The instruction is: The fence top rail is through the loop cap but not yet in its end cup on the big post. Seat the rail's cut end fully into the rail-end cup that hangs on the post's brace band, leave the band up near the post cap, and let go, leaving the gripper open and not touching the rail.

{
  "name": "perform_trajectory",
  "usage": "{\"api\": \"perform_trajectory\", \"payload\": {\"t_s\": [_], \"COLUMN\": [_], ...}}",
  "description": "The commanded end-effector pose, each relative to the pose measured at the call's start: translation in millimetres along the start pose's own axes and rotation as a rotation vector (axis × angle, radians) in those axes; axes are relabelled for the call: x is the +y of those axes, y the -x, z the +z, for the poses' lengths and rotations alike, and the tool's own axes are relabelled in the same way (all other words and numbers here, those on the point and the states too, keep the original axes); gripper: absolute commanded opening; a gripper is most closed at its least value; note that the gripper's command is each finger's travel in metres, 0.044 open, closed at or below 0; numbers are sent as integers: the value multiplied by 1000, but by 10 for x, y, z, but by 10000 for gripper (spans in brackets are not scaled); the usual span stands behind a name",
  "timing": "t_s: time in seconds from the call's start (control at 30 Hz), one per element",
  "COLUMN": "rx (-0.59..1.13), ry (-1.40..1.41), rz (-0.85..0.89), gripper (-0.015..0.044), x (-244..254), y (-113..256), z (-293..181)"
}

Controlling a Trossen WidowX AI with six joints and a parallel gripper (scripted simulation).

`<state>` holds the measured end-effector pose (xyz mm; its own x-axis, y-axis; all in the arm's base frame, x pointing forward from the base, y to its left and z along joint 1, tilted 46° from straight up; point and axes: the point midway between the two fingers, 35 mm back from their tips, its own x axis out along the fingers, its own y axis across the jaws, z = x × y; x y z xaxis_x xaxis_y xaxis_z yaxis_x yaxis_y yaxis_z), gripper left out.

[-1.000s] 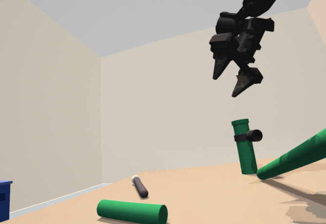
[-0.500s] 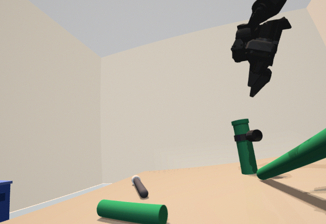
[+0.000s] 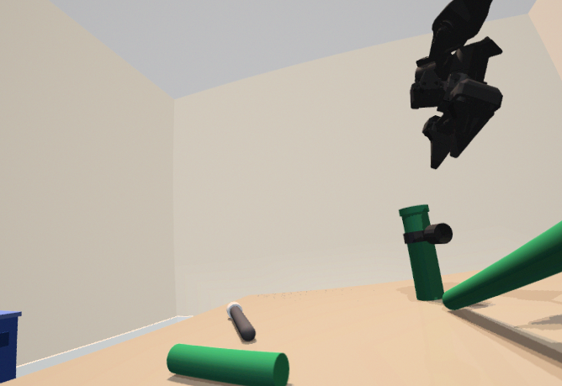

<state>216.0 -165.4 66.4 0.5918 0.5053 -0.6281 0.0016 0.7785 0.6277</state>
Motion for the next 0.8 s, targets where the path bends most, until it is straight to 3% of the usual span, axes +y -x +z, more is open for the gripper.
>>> {"api": "perform_trajectory", "payload": {"t_s": [0.0, 0.3, 0.77], "rx": [4, -50, -161], "ry": [319, 1020, 1625], "rz": [26, 91, 108], "gripper": [440, 440, 440], "x": [-297, -930, -1460], "y": [17, -38, -168], "z": [-16, -179, -486]}}
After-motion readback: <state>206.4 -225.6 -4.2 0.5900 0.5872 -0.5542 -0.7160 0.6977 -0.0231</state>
